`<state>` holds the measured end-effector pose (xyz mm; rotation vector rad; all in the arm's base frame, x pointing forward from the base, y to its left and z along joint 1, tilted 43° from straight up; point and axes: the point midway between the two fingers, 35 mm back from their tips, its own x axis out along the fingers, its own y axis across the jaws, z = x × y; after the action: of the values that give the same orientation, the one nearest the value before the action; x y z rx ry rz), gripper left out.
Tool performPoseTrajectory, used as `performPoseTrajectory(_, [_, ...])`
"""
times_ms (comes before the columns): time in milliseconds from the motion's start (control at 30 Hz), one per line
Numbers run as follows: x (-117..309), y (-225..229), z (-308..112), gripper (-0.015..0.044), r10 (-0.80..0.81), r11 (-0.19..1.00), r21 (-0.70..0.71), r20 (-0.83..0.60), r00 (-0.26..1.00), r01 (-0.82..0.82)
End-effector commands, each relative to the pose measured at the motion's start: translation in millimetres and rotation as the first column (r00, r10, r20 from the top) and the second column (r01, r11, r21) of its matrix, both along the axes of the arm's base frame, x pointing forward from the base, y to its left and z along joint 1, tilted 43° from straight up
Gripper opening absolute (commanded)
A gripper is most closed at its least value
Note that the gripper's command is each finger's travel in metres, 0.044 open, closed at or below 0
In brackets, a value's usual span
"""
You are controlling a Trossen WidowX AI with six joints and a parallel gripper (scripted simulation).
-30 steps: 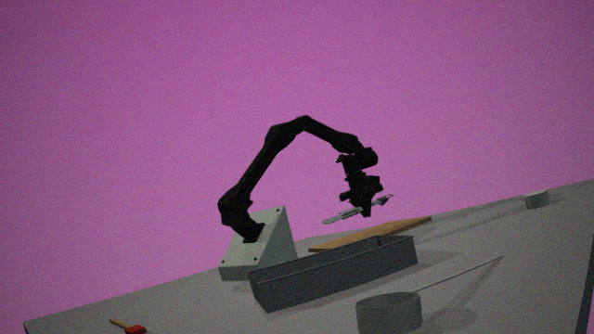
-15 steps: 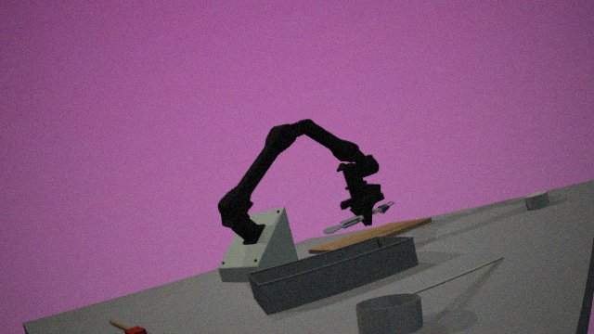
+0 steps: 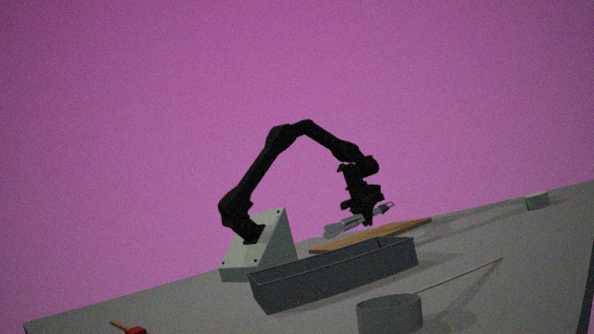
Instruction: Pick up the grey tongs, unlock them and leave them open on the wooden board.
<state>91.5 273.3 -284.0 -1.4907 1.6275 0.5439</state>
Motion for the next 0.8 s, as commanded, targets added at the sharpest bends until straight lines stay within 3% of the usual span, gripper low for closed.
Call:
performPoseTrajectory(0, [0, 0, 0, 0.0191, 0.0, 1.0, 0.0, 0.0, 1.0, 0.0])
performPoseTrajectory(333, [0, 0, 0, 0.044, 0.0, 1.0, 0.0, 0.0, 1.0, 0.0])
performPoseTrajectory(500, [21, 10, 12, 0.044, -0.003, 1.0, -0.01, 0.004, 1.0, 0.003])
performPoseTrajectory(767, [126, 28, 82, 0.044, -0.024, 0.997, -0.07, 0.01, 1.0, 0.024])
